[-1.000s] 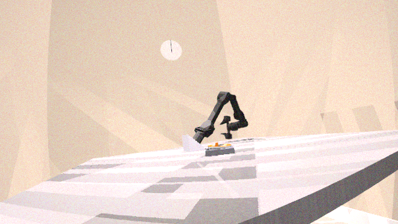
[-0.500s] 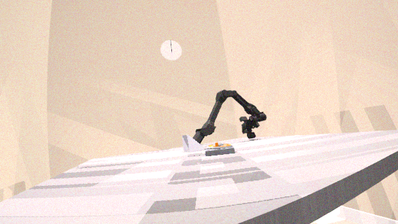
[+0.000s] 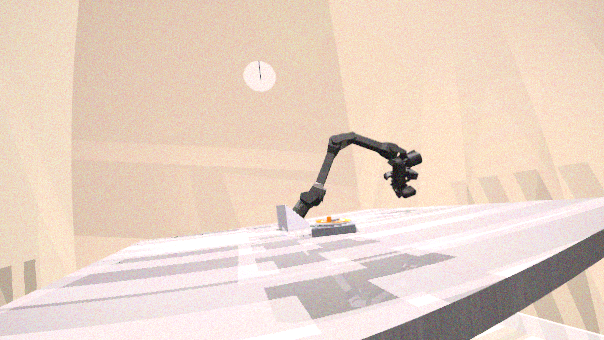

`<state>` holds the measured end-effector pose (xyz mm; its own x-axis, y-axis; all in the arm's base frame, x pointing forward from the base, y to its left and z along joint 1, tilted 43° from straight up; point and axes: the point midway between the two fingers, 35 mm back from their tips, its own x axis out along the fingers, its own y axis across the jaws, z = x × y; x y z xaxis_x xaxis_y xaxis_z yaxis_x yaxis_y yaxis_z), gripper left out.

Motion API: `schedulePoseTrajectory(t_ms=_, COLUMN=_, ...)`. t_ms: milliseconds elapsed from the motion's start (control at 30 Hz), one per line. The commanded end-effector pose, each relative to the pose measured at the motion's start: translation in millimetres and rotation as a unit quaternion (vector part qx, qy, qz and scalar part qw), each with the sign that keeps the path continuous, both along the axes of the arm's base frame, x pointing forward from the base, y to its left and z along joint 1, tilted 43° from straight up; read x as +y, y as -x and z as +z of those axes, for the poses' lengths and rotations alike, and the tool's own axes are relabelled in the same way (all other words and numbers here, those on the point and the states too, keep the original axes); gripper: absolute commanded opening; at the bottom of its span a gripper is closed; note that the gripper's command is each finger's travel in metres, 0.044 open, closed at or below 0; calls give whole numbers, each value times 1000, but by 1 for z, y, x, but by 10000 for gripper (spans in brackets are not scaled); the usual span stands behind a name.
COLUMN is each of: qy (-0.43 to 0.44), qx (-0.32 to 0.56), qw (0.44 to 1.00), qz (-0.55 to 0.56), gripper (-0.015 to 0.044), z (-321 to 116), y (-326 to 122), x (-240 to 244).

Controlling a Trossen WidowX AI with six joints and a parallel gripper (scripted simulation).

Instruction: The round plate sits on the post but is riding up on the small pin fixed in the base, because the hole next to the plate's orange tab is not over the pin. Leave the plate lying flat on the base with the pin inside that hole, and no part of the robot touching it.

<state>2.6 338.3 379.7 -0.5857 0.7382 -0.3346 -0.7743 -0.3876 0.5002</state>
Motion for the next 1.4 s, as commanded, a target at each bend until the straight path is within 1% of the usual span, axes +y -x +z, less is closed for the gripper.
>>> schedulePoseTrajectory(t_ms=0, qy=1, qx=-17, qw=997, qz=-69, gripper=0, z=-1, y=-50, x=-1)
schedulePoseTrajectory(t_ms=67, qy=3, qx=-26, qw=993, qz=-114, gripper=0, z=-2, y=-83, x=-5)
schedulePoseTrajectory(t_ms=167, qy=28, qx=-29, qw=982, qz=-185, gripper=0, z=-18, y=-138, x=-14)
schedulePoseTrajectory(t_ms=200, qy=35, qx=-28, qw=978, qz=-204, gripper=0, z=-23, y=-152, x=-18)
schedulePoseTrajectory(t_ms=267, qy=42, qx=-29, qw=975, qz=-218, gripper=0, z=-28, y=-164, x=-22)
schedulePoseTrajectory(t_ms=367, qy=77, qx=-25, qw=957, qz=-278, gripper=0, z=-51, y=-215, x=-43)
schedulePoseTrajectory(t_ms=467, qy=111, qx=-13, qw=941, qz=-318, gripper=0, z=-75, y=-250, x=-63)
schedulePoseTrajectory(t_ms=533, qy=119, qx=-10, qw=935, qz=-333, gripper=0, z=-80, y=-261, x=-71)
schedulePoseTrajectory(t_ms=600, qy=151, qx=8, qw=917, qz=-368, gripper=0, z=-104, y=-288, x=-94)
schedulePoseTrajectory(t_ms=700, qy=185, qx=32, qw=896, qz=-402, gripper=0, z=-131, y=-313, x=-122)
schedulePoseTrajectory(t_ms=800, qy=208, qx=50, qw=881, qz=-422, gripper=0, z=-150, y=-328, x=-143)
schedulePoseTrajectory(t_ms=867, qy=236, qx=75, qw=863, qz=-442, gripper=0, z=-175, y=-343, x=-171)
schedulePoseTrajectory(t_ms=1000, qy=272, qx=116, qw=834, qz=-466, gripper=0, z=-211, y=-358, x=-216)
schedulePoseTrajectory(t_ms=1067, qy=280, qx=127, qw=826, qz=-472, gripper=0, z=-220, y=-361, x=-227)
schedulePoseTrajectory(t_ms=1133, qy=301, qx=160, qw=805, qz=-485, gripper=0, z=-244, y=-364, x=-260)
schedulePoseTrajectory(t_ms=1267, qy=326, qx=213, qw=774, qz=-500, gripper=0, z=-278, y=-360, x=-308)
schedulePoseTrajectory(t_ms=1300, qy=327, qx=216, qw=772, qz=-501, gripper=0, z=-280, y=-359, x=-311)
schedulePoseTrajectory(t_ms=1367, qy=335, qx=244, qw=757, qz=-505, gripper=0, z=-295, y=-354, x=-332)
